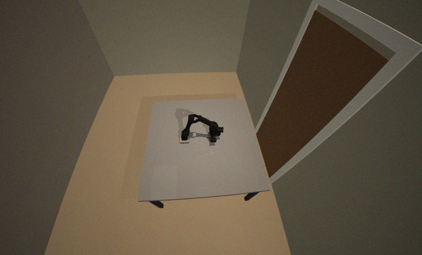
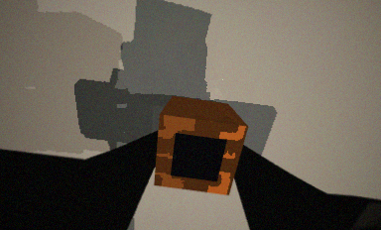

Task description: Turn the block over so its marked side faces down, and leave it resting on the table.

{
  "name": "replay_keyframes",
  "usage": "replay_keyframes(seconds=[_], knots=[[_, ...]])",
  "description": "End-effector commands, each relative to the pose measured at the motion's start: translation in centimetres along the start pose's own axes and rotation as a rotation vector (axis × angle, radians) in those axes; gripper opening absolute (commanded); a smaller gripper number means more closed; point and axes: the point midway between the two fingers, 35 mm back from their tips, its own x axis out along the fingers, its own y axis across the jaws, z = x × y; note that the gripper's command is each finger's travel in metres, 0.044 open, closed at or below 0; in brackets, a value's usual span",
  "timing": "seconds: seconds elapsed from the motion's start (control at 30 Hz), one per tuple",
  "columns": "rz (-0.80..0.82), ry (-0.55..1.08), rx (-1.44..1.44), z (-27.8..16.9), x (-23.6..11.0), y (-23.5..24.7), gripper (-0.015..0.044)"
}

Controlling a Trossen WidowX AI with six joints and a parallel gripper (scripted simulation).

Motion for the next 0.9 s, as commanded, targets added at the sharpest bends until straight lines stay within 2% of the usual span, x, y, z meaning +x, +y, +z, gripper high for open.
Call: replay_keyframes(seconds=[0.0, 0.2, 0.87], knots=[[-0.004, -0.026, 0.003, 0.43, -2.08, -0.06, 0.0000], [-0.004, -0.038, 0.003, 0.45, -2.04, -0.06, 0.0000], [-0.002, -0.369, 0.006, 0.43, -1.34, -0.10, 0.0000]])
